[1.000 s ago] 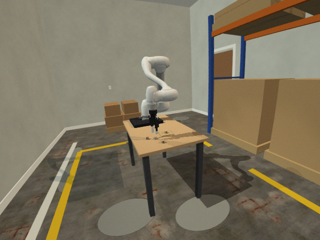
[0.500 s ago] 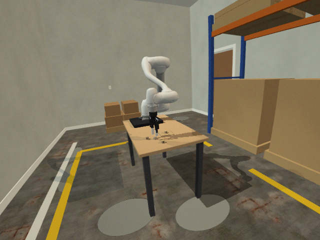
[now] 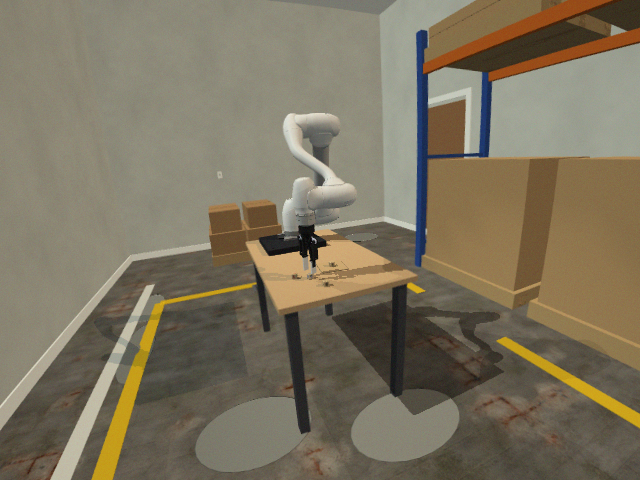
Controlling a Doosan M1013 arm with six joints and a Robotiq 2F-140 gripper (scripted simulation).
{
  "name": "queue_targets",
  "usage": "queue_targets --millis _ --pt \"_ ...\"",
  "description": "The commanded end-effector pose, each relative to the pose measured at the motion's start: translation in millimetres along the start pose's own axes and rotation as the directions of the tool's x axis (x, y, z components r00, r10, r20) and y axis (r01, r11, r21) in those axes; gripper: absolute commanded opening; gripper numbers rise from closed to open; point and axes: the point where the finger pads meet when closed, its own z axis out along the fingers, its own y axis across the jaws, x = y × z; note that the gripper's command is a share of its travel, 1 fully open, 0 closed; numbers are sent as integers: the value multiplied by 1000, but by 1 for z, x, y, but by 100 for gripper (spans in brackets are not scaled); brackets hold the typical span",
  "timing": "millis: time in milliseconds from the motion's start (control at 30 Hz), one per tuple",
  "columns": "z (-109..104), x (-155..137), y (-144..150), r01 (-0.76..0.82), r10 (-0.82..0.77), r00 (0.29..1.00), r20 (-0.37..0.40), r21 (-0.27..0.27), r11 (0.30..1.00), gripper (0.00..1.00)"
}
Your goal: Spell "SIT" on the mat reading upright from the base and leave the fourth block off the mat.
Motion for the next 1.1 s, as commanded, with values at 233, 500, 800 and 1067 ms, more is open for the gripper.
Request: queue_targets --millis 233,500,800,1067 --pt "0 0 0 0 0 1000 0 0 1000 37" --pt "4 0 0 0 0 1000 0 0 1000 37" --pt "21 0 0 0 0 1000 0 0 1000 37" --pt "30 0 0 0 0 1000 0 0 1000 37"
